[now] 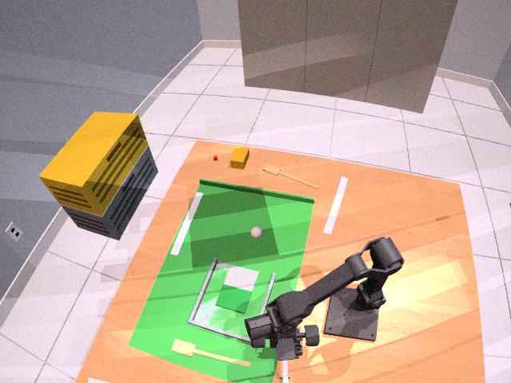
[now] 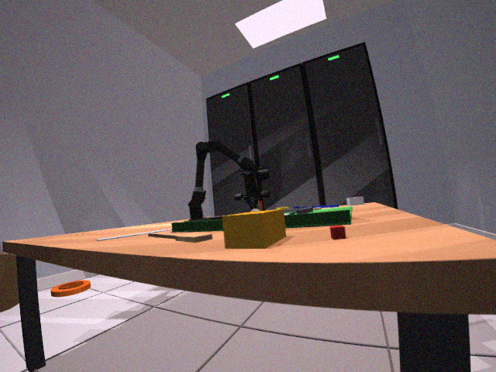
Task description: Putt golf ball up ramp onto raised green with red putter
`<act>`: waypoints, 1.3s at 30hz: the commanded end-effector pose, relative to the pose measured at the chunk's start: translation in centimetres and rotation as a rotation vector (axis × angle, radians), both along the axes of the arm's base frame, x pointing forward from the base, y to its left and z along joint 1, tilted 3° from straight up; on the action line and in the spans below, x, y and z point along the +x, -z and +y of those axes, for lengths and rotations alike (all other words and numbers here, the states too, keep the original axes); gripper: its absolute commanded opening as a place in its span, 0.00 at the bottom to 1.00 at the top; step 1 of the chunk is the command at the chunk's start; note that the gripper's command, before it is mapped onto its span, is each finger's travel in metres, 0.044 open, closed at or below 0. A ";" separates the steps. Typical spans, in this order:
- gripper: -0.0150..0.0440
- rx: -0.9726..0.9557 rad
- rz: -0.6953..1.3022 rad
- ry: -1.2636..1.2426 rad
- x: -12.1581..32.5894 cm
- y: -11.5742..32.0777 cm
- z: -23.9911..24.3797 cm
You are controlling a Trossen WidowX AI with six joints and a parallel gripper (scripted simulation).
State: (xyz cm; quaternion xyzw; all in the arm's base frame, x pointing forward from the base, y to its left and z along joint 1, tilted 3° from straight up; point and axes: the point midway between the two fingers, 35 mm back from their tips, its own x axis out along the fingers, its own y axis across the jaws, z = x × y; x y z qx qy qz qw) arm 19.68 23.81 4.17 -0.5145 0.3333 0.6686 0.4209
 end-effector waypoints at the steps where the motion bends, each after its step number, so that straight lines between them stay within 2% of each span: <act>1: 0.25 0.001 -0.001 0.000 0.0 -0.2 0.0; 22: 0.25 0.000 0.000 0.000 0.1 -9.9 0.2; 27: 0.25 -0.014 0.000 0.015 0.5 -9.2 -0.2; 39: 0.25 -0.056 -0.005 0.290 5.3 -9.7 -5.3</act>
